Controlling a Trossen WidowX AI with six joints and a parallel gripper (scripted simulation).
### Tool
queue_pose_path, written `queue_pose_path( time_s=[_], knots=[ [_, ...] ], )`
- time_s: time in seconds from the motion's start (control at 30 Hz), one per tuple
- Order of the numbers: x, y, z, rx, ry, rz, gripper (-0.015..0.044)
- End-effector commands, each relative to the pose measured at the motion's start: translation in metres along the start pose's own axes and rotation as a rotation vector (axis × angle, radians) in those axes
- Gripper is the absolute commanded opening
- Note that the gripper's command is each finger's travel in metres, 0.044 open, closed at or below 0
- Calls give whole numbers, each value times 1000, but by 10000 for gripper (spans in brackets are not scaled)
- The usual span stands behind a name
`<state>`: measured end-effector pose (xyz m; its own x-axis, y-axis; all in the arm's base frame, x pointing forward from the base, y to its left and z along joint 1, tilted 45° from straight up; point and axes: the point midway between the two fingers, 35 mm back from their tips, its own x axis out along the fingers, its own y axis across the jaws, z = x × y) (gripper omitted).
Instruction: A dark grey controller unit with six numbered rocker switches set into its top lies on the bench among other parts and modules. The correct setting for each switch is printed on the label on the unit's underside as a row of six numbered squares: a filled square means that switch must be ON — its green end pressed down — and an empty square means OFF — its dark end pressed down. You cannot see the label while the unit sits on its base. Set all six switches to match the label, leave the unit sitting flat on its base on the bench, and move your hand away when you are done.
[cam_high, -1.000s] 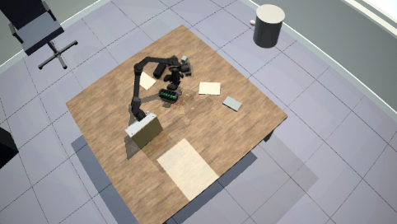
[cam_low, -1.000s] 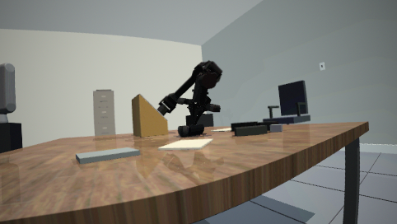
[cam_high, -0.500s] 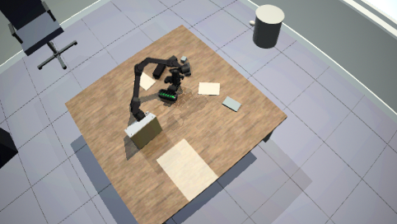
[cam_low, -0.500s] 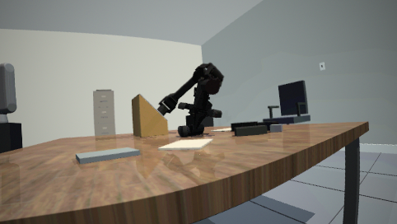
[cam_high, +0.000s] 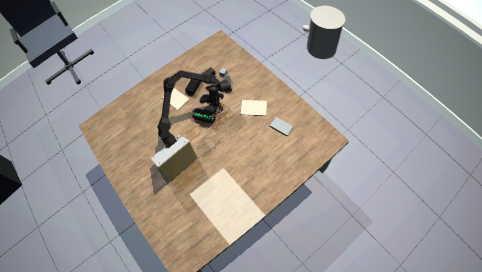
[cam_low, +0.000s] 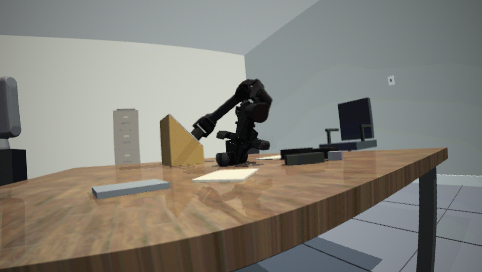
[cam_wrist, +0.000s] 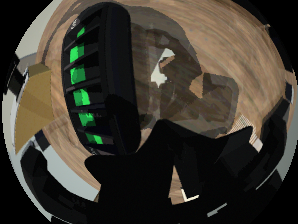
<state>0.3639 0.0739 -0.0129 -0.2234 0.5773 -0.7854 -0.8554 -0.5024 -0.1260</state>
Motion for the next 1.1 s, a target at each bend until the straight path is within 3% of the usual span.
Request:
queue_pose_path(
  time_s=[0.0, 1.07],
  knots=[
    [2, 2, -1, 12, -4, -3, 0],
    [6, 13, -1, 13, -4, -3, 0]
  ],
)
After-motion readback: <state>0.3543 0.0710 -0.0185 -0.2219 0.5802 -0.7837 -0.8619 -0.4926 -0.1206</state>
